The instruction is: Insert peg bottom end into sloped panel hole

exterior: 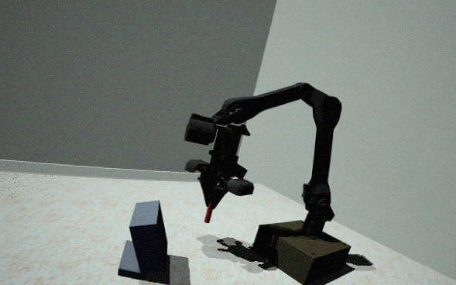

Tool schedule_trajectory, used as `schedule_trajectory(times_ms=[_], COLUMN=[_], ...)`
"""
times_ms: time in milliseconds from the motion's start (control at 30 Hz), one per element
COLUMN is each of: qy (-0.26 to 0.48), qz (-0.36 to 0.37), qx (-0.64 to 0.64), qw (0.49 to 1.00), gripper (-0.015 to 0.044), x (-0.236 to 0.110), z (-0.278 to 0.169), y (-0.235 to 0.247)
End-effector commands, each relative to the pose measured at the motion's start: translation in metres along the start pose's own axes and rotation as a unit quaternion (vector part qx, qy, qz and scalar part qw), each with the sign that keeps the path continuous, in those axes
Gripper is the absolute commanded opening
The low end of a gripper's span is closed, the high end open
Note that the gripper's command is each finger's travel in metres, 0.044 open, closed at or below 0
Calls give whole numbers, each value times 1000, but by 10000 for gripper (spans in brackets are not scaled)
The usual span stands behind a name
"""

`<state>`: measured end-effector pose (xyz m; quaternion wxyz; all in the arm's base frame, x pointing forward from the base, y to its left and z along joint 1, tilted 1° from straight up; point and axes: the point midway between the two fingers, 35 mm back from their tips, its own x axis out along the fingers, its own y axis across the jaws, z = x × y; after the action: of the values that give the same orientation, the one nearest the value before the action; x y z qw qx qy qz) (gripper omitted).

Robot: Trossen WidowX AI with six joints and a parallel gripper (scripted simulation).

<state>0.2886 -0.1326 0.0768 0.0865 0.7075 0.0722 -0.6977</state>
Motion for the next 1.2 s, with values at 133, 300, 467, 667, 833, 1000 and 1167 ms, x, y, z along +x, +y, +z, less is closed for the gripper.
schedule_trajectory(times_ms=[133, 300, 467, 667, 833, 1000, 1167], qy=[5, 10, 14, 20, 25, 30, 35], qz=[21, 37, 53, 73, 89, 105, 121], qx=[-22, -42, -62, -85, -104, -123, -141], qw=[1000, 998, 997, 993, 990, 986, 982], gripper=[0, 0, 0, 0, 0, 0, 0], x=[2, 7, 11, 15, 18, 21, 24], z=[-5, -10, -15, -21, -25, -30, -35], y=[-1, -2, -3, -5, -7, -9, -11])
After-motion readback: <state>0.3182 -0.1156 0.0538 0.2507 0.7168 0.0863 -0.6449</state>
